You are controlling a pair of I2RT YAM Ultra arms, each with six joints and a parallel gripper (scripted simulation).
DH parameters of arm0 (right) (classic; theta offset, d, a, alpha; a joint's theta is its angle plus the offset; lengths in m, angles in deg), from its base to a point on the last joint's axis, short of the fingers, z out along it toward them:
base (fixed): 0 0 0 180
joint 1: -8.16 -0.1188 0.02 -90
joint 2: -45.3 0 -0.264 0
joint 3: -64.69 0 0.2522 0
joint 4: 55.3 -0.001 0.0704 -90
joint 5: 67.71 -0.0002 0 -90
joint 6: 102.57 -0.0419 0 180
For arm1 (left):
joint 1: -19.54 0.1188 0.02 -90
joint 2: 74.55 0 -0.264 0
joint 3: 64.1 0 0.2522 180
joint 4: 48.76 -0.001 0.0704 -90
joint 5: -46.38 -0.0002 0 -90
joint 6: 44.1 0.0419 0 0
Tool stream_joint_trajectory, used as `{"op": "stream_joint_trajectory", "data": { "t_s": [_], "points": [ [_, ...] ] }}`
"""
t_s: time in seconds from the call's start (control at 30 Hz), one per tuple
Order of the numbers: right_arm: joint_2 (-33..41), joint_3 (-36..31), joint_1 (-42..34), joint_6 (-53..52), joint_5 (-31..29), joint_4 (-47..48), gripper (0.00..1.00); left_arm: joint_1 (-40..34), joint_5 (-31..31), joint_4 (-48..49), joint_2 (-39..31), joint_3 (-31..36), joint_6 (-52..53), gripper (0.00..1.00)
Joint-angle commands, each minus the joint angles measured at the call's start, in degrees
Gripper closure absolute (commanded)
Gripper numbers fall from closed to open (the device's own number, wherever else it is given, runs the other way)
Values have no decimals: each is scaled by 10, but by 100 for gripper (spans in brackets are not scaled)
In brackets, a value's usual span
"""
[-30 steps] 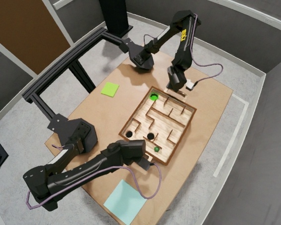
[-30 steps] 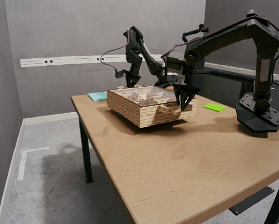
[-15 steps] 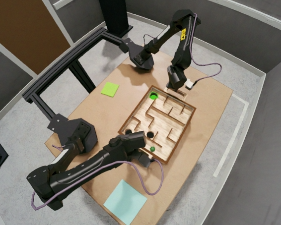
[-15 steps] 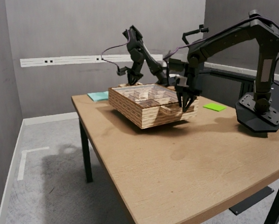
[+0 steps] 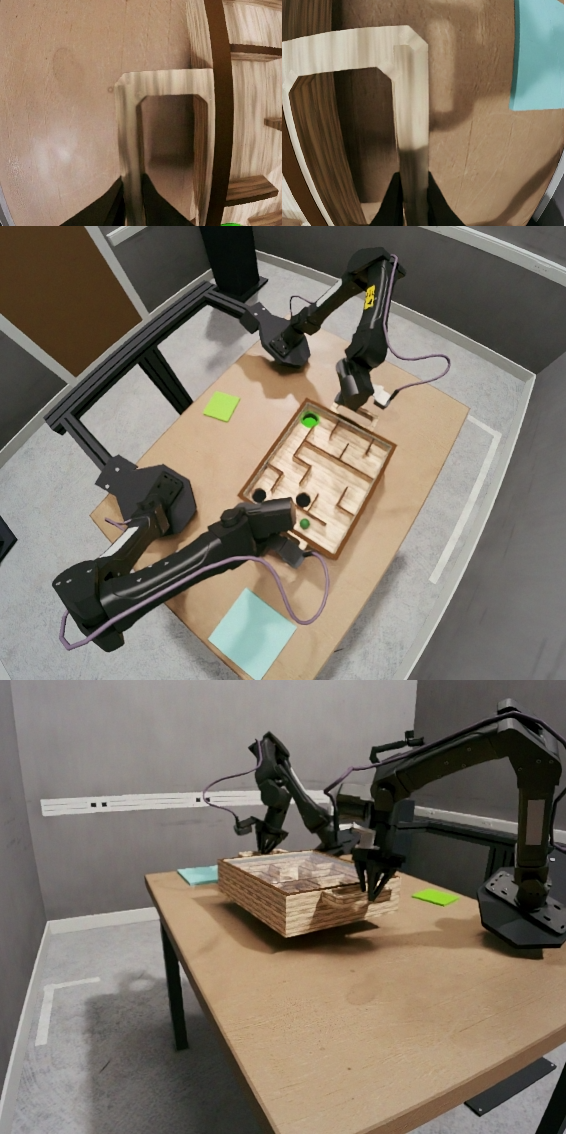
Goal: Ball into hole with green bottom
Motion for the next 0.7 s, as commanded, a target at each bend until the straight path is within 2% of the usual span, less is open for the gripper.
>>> {"op": "stream_joint_trajectory", "data": {
  "t_s": [0.0,0.07,0.1,0.13,0.2,0.23,0.33,0.4,0.53,0.57,0.63,0.67],
  "points": [
    [-10,39,-60,7,21,62,100,-43,-17,98,-25,1,23,100],
    [-10,39,-60,7,21,62,100,-43,-17,98,-25,1,23,100],
    [-17,39,-72,-29,-22,44,100,-42,-14,145,-35,16,41,100],
    [-28,62,-73,-43,-6,-9,100,-37,-37,135,-35,17,49,100],
    [-35,65,-90,-59,-36,-8,100,-33,-25,174,-43,34,61,100],
    [-26,60,-90,-33,-16,28,100,-35,-13,155,-42,38,48,100],
    [-33,62,-88,-21,-6,32,100,-41,-15,147,-24,29,44,100],
    [-27,64,-78,6,26,49,100,-45,-15,80,-10,2,3,100],
    [-23,61,-42,35,53,77,100,-54,-7,7,13,-43,-34,100],
    [-21,57,-45,23,41,70,100,-56,-9,43,8,-42,-13,100],
    [-21,57,-45,23,41,70,100,-56,-9,43,8,-42,-13,100],
    [-1,42,-43,30,57,76,100,-57,-7,12,20,-57,-36,100]
  ]
}}
